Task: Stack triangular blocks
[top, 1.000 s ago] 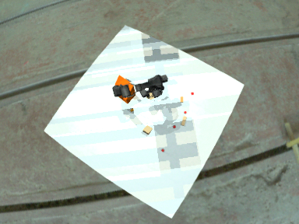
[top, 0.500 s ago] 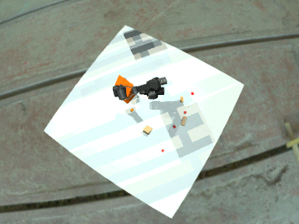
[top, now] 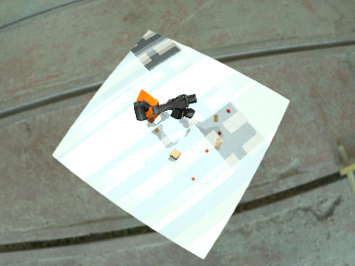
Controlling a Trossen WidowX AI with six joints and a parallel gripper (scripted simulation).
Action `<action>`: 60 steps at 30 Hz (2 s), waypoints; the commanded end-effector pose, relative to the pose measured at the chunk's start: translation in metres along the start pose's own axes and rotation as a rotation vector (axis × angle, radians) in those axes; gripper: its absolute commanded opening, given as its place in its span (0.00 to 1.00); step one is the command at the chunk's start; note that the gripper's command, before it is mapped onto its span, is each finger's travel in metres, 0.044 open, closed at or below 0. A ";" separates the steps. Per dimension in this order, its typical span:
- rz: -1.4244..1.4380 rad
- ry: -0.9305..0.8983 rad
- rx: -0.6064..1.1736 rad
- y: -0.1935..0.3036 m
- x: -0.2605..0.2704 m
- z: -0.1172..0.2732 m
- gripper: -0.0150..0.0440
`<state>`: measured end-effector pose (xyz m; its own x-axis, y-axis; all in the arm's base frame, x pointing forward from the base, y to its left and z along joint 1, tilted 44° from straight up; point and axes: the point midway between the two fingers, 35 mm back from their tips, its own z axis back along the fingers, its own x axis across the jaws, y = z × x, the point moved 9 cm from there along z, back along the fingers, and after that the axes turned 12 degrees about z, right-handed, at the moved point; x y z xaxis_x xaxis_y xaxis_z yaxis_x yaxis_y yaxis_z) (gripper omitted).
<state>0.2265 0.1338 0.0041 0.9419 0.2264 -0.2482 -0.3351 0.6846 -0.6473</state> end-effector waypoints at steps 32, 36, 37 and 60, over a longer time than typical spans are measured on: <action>-0.062 -0.012 0.027 -0.099 0.048 0.033 0.25; -0.063 -0.012 0.025 -0.116 0.052 0.037 0.25; -0.063 -0.012 0.024 -0.121 0.053 0.038 0.25; -0.066 -0.006 0.013 -0.195 0.056 0.031 0.25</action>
<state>0.3448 0.0471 0.1423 0.9629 0.1874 -0.1944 -0.2695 0.7098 -0.6508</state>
